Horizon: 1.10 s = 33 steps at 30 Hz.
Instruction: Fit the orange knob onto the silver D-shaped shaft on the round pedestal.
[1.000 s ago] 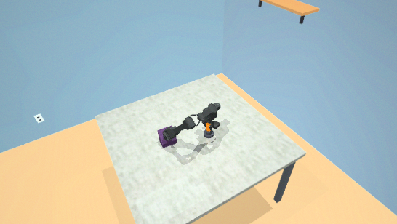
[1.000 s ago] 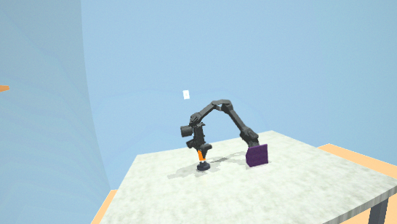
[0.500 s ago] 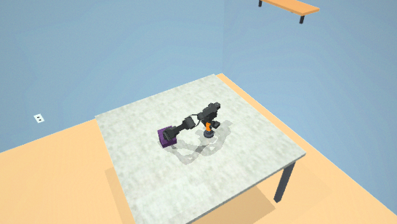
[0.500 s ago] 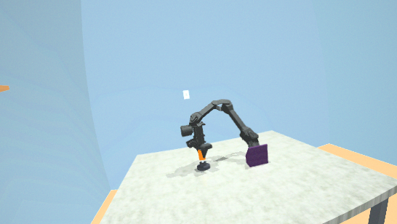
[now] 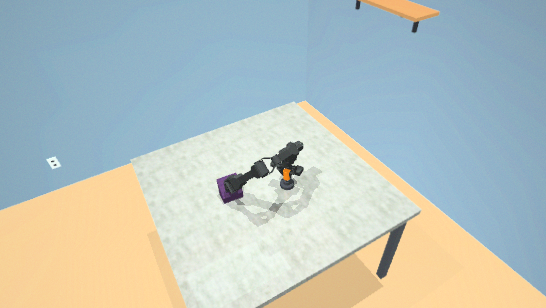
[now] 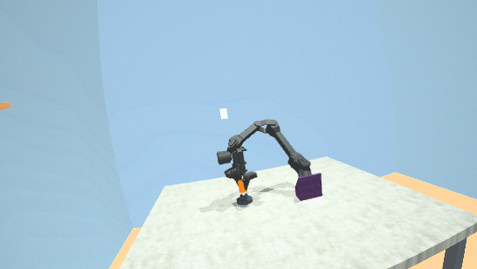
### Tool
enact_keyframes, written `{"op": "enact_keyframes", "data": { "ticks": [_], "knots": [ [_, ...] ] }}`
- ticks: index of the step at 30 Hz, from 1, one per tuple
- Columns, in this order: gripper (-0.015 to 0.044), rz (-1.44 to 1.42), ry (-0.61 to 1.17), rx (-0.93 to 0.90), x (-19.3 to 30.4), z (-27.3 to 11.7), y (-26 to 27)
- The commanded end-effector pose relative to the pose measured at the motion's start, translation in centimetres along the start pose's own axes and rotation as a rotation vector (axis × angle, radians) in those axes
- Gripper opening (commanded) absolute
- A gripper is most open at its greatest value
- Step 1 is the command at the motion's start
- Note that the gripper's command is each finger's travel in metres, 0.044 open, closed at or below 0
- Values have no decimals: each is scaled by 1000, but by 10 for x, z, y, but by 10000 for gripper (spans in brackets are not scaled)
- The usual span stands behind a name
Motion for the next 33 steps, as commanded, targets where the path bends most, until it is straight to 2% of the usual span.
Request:
{"op": "enact_keyframes", "data": {
  "ticks": [1,25,33],
  "knots": [
    [0,-4,0,1,0,1,0],
    [0,-4,0,0,-1,-4,0],
    [0,-206,0,0,0,-1,0]
  ]
}}
Point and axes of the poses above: the point midway between the two fingers, 35 mm back from their tips, its own z axis out along the fingers, its own y axis across the jaws, x = y × z, the point moved 5 cm from there along -z, back along the fingers, and after that the axes turned 1 degree about z, right-handed, at the moved point
